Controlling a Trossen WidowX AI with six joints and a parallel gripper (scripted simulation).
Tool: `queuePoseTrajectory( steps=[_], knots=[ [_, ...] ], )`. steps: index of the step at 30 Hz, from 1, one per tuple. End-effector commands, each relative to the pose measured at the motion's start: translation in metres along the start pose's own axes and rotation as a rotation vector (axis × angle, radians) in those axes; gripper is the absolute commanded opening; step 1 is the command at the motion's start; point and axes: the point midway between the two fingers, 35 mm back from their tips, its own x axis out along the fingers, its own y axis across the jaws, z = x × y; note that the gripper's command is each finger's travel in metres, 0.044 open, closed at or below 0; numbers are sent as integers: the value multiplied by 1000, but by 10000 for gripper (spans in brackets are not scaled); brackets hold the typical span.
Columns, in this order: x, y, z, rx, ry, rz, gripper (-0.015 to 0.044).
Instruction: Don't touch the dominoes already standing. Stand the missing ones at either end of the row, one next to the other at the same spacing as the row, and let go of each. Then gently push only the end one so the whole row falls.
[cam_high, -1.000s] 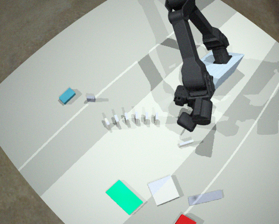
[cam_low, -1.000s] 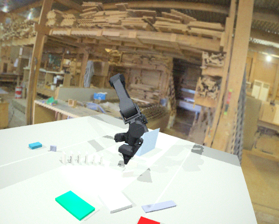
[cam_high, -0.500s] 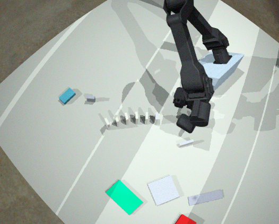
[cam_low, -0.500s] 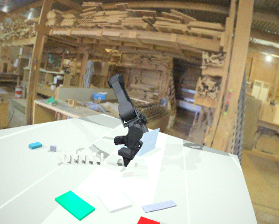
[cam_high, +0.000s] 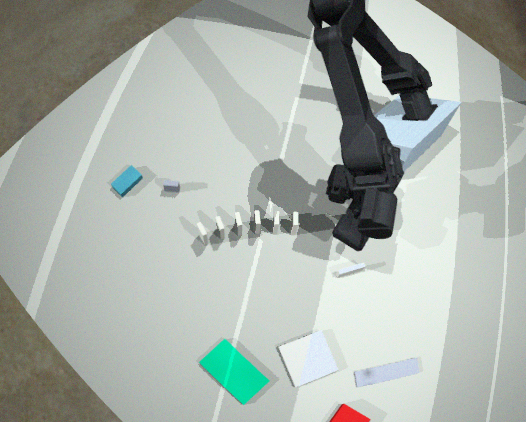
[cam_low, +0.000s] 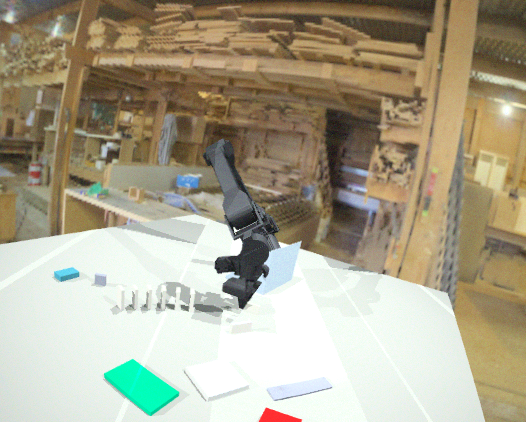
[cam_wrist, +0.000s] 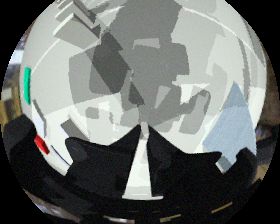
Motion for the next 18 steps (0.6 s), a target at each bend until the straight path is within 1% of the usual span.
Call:
queuePoseTrajectory(
  steps=[1,4,6,18],
  knots=[
    [0,0,0,-4,-4,2,20],
    [0,0,0,-4,-4,2,20],
    [-7,1,1,-4,-4,2,20],
    [-148,7,8,-6,2,2,20]
  ],
)
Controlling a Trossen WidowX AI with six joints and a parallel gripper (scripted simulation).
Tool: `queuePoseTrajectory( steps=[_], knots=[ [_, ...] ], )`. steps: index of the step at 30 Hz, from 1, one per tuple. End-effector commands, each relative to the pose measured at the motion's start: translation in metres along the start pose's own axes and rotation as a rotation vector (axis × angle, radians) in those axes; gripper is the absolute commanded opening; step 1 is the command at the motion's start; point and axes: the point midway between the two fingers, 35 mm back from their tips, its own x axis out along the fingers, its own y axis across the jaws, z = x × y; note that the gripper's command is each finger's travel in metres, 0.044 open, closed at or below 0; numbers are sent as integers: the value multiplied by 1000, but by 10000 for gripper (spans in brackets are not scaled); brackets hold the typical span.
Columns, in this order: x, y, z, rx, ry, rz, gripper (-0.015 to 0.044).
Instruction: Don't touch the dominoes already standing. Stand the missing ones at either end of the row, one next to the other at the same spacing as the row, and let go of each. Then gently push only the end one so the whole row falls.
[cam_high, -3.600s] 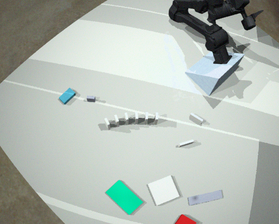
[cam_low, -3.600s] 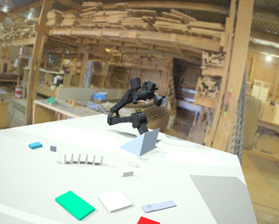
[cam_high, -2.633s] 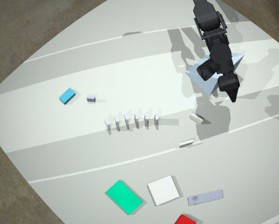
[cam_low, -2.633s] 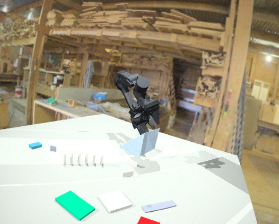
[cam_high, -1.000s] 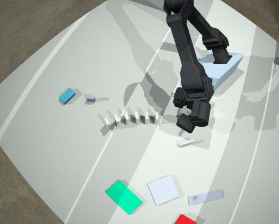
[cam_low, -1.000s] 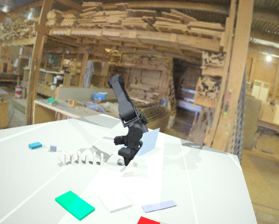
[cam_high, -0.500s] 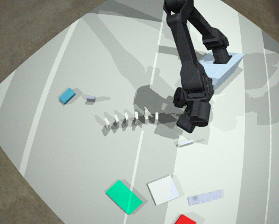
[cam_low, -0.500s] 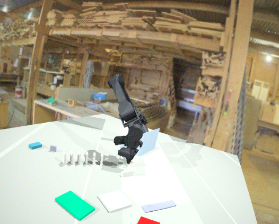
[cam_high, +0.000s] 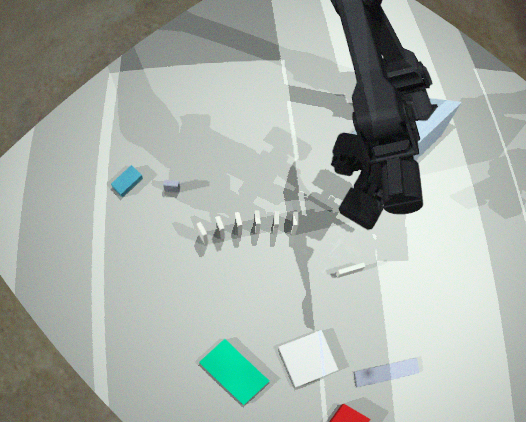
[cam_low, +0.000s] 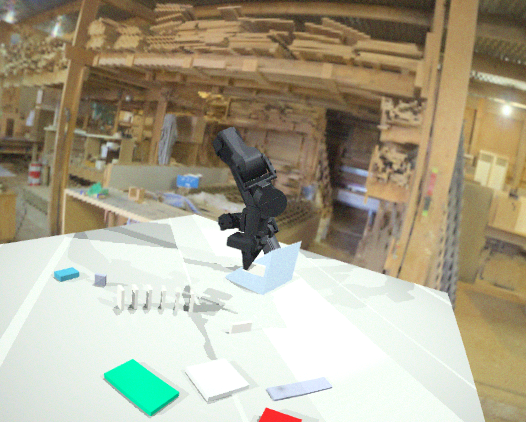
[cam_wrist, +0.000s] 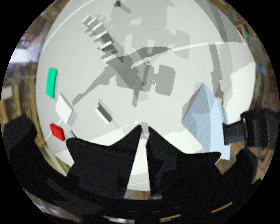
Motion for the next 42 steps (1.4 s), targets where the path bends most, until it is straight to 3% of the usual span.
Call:
queuePoseTrajectory(
  steps=[1,7,21,33,42],
  knots=[
    [-43,0,3,6,6,0,20],
    [-46,1,9,-43,8,1,20],
    [-48,-9,148,-1042,14,20,20],
    [-45,-41,217,-1560,-1,-4,20],
    [-45,-43,220,-1589,-2,-6,20]
  ],
)
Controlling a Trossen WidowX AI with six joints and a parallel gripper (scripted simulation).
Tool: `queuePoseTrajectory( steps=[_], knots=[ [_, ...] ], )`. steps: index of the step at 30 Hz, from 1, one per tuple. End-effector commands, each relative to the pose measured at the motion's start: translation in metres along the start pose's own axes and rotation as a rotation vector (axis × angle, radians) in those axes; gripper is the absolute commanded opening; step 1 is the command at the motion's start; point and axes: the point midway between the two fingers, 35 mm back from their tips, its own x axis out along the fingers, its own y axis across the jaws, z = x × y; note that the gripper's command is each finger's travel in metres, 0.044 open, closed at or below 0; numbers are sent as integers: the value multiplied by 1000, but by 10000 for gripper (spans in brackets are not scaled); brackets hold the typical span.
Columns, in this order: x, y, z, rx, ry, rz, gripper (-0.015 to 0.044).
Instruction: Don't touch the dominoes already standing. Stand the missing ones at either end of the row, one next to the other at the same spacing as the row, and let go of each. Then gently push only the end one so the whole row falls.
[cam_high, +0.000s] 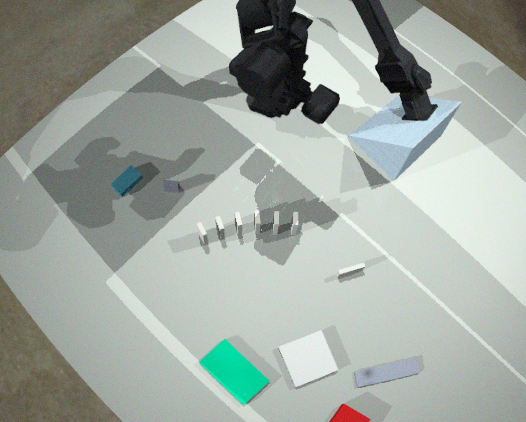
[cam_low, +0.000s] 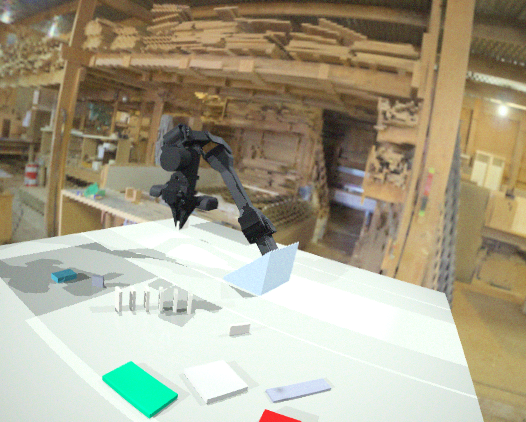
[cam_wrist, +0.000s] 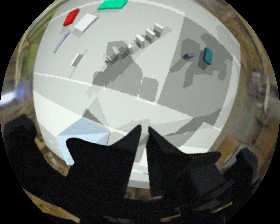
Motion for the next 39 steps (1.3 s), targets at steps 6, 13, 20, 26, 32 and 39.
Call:
queuePoseTrajectory(
  steps=[6,13,20,26,32,39],
  knots=[
    [-1,-10,-5,-74,-4,-5,20],
    [19,1,-9,-22,-47,157,20],
    [36,11,-9,31,-134,315,20],
    [47,16,-6,71,-239,425,20],
    [54,18,-2,104,-367,508,20],
    [59,16,2,133,-541,565,20]
  ],
)
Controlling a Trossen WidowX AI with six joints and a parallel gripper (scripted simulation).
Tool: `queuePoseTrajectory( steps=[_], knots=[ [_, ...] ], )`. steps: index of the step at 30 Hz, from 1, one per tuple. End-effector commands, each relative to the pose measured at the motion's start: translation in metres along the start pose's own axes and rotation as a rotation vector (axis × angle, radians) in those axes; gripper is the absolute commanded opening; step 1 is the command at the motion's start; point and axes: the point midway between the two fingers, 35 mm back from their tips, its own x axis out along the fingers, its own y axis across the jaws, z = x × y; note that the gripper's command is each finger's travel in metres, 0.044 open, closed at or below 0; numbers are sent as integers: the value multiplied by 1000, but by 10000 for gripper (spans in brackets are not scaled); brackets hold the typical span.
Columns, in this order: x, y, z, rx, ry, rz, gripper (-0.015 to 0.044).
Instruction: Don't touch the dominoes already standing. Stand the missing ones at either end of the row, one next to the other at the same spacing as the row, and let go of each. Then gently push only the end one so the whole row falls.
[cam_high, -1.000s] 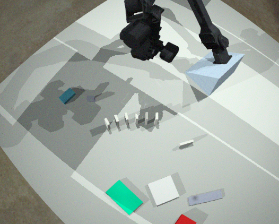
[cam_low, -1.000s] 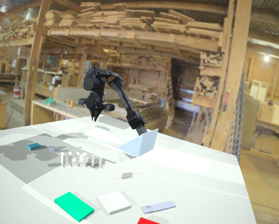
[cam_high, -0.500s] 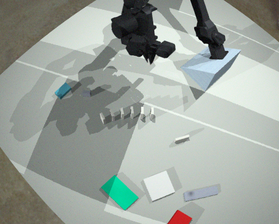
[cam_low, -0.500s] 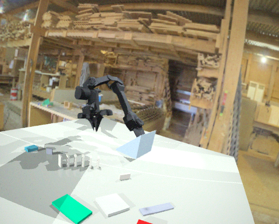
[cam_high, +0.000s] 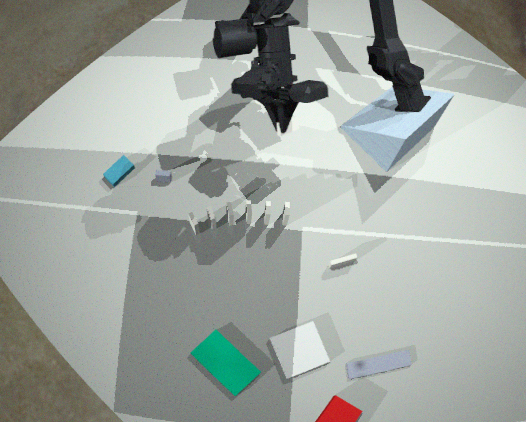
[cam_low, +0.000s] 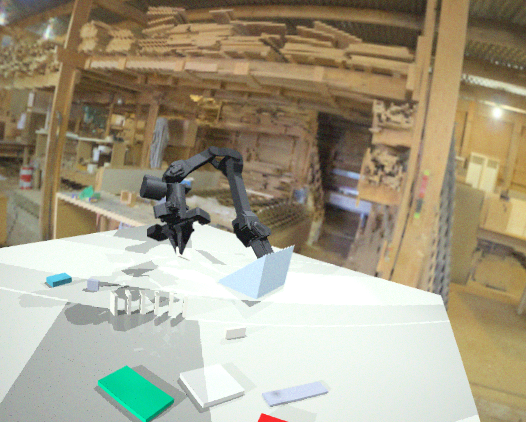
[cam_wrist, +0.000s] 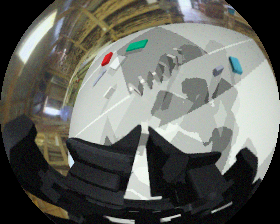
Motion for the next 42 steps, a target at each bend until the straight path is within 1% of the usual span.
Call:
queuePoseTrajectory(
  steps=[1,10,19,33,39,42],
  knots=[
    [1,-2,2,-12,-96,30,20],
    [-2,-10,5,-61,-335,56,20],
    [-13,-17,5,-156,-572,22,20],
    [-39,-19,-6,-390,-896,-132,20],
    [-50,-15,-16,-522,-1006,-226,20],
    [-53,-13,-19,-558,-1031,-252,20]
  ],
)
